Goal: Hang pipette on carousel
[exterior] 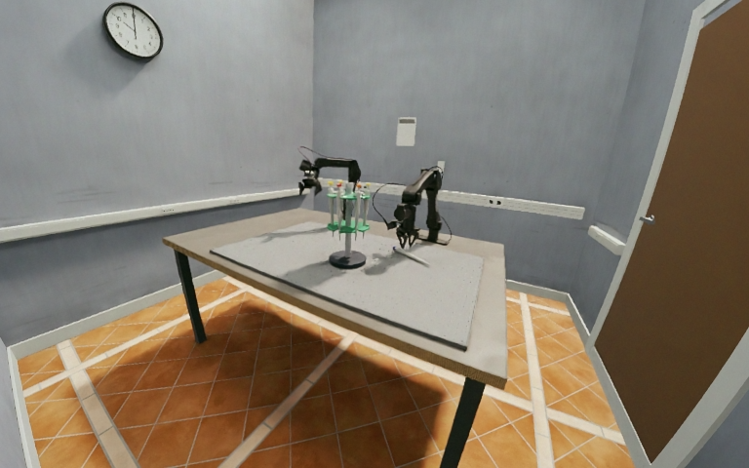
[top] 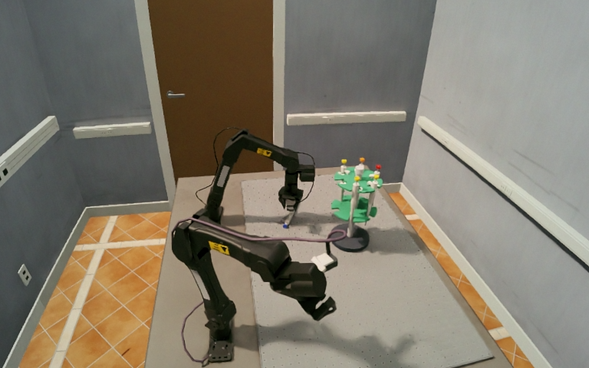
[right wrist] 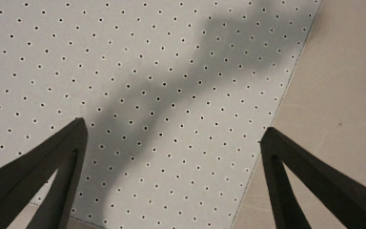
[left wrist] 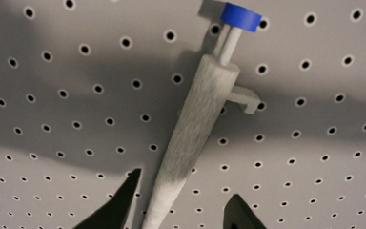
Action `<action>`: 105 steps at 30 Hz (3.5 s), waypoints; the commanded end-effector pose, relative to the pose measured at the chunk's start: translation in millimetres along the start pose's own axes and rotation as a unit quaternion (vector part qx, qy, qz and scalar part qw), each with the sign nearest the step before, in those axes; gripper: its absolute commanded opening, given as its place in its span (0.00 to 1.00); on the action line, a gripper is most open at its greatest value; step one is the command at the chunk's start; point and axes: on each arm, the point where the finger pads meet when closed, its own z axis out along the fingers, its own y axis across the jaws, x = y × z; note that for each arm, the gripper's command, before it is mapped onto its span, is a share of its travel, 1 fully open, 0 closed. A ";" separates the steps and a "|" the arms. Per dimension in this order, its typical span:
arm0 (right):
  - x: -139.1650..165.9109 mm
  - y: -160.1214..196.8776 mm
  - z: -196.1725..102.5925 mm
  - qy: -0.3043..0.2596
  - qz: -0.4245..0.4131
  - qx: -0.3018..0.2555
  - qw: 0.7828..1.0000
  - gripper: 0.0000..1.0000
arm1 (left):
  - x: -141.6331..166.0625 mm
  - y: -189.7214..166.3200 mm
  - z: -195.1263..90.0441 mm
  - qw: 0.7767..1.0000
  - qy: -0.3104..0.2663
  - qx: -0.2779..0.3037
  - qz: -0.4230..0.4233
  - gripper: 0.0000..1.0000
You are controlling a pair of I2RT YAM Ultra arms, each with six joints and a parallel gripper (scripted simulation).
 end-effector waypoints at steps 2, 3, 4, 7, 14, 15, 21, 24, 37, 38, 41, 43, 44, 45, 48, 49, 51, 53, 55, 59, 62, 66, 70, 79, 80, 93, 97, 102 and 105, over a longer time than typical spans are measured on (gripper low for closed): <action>-5.7 -4.4 -2.9 -0.014 -0.005 0.003 1.000 1.00 | 0.7 4.0 -3.3 1.000 0.002 -0.009 0.001 0.54; -5.7 -4.4 -2.9 -0.014 -0.005 0.003 1.000 1.00 | 0.7 4.0 -3.3 1.000 0.002 -0.009 0.001 0.54; -5.7 -4.4 -2.9 -0.014 -0.005 0.003 1.000 1.00 | 0.7 4.0 -3.3 1.000 0.002 -0.009 0.001 0.54; -5.7 -4.4 -2.9 -0.014 -0.005 0.003 1.000 1.00 | 0.7 4.0 -3.3 1.000 0.002 -0.009 0.001 0.54; -5.7 -4.4 -2.9 -0.014 -0.005 0.003 1.000 1.00 | 0.3 15.2 -2.2 1.000 0.003 -0.018 0.005 0.54; -5.7 -4.4 -2.9 -0.014 -0.005 0.003 1.000 1.00 | 0.0 15.6 -2.2 1.000 0.003 -0.018 0.005 0.54; -5.7 -4.4 -2.9 -0.014 -0.005 0.003 1.000 1.00 | 0.9 6.3 -3.1 1.000 0.002 -0.009 0.001 0.54; -5.7 -4.4 -2.9 -0.014 -0.005 0.003 1.000 1.00 | 0.9 6.3 -3.1 1.000 0.002 -0.009 0.001 0.54; -5.7 -4.4 -2.9 -0.014 -0.005 0.003 1.000 1.00 | -5.6 2.7 7.1 1.000 -0.003 -0.001 0.004 0.54; -5.7 -4.4 -2.9 -0.014 -0.005 0.003 1.000 1.00 | -0.2 4.9 -1.8 1.000 0.002 -0.009 0.001 0.54; -5.7 -4.4 -2.9 -0.014 -0.005 0.003 1.000 1.00 | -0.2 4.9 -1.8 1.000 0.002 -0.009 0.001 0.54; -5.7 -4.4 -2.9 -0.014 -0.005 0.003 1.000 1.00 | -0.2 4.9 -1.8 1.000 0.002 -0.009 0.001 0.54; -5.7 -4.4 -2.9 -0.014 -0.005 0.003 1.000 1.00 | -0.2 4.9 -1.8 1.000 0.002 -0.009 0.001 0.54; -5.7 -4.4 -2.9 -0.014 -0.005 0.003 1.000 1.00 | -0.2 4.9 -1.8 1.000 0.002 -0.009 0.001 0.54; -5.7 -4.4 -2.9 -0.014 -0.005 0.003 1.000 1.00 | -0.2 4.9 -1.8 1.000 0.002 -0.009 0.001 0.54; -5.7 -4.4 -2.9 -0.014 -0.005 0.003 1.000 1.00 | -0.2 4.9 -1.8 1.000 0.002 -0.009 0.001 0.54; -5.7 -4.4 -2.9 -0.014 -0.005 0.003 1.000 1.00 | -0.2 4.9 -1.8 1.000 0.002 -0.009 0.001 0.54; -5.7 -4.4 -2.9 -0.014 -0.005 0.003 1.000 1.00 | -0.2 4.9 -1.8 1.000 0.002 -0.009 0.001 0.54; -5.7 -4.4 -2.9 -0.014 -0.005 0.003 1.000 1.00 | -0.2 4.9 -1.8 1.000 0.002 -0.009 0.001 0.54; -5.7 -4.4 -2.9 -0.014 -0.005 0.003 1.000 1.00 | -4.4 1.7 12.4 1.000 -0.004 0.002 0.002 0.54; -5.7 -4.4 -2.9 -0.014 -0.005 0.003 1.000 1.00 | -4.4 1.6 16.4 1.000 -0.004 0.002 0.002 0.54; -5.7 -4.4 -2.9 -0.014 -0.005 0.003 1.000 1.00 | -4.1 2.6 20.8 1.000 -0.004 0.001 0.002 0.54; -5.7 -4.4 -2.9 -0.014 -0.005 0.003 1.000 1.00 | -4.5 1.4 27.0 1.000 -0.004 0.002 0.002 0.54; -5.7 -4.4 -2.9 -0.014 -0.005 0.003 1.000 1.00 | -4.6 1.2 36.3 1.000 -0.004 0.002 0.002 0.54; -5.7 -4.4 -2.9 -0.014 -0.005 0.003 1.000 1.00 | -4.6 1.2 37.7 1.000 -0.004 0.002 0.002 0.54; -5.7 -4.4 -2.9 -0.014 -0.005 0.003 1.000 1.00 | 0.0 5.5 37.2 1.000 0.002 -0.009 0.001 0.54; -5.7 -4.4 -2.9 -0.014 -0.005 0.003 1.000 1.00 | 0.0 5.5 37.2 1.000 0.002 -0.009 0.001 0.54; -5.7 -4.4 -2.9 -0.014 -0.005 0.003 1.000 1.00 | 0.0 5.5 37.3 1.000 0.002 -0.009 0.001 0.12; -5.7 -4.4 -2.9 -0.014 -0.005 0.003 1.000 1.00 | 0.0 5.5 37.3 1.000 0.002 -0.009 0.001 0.12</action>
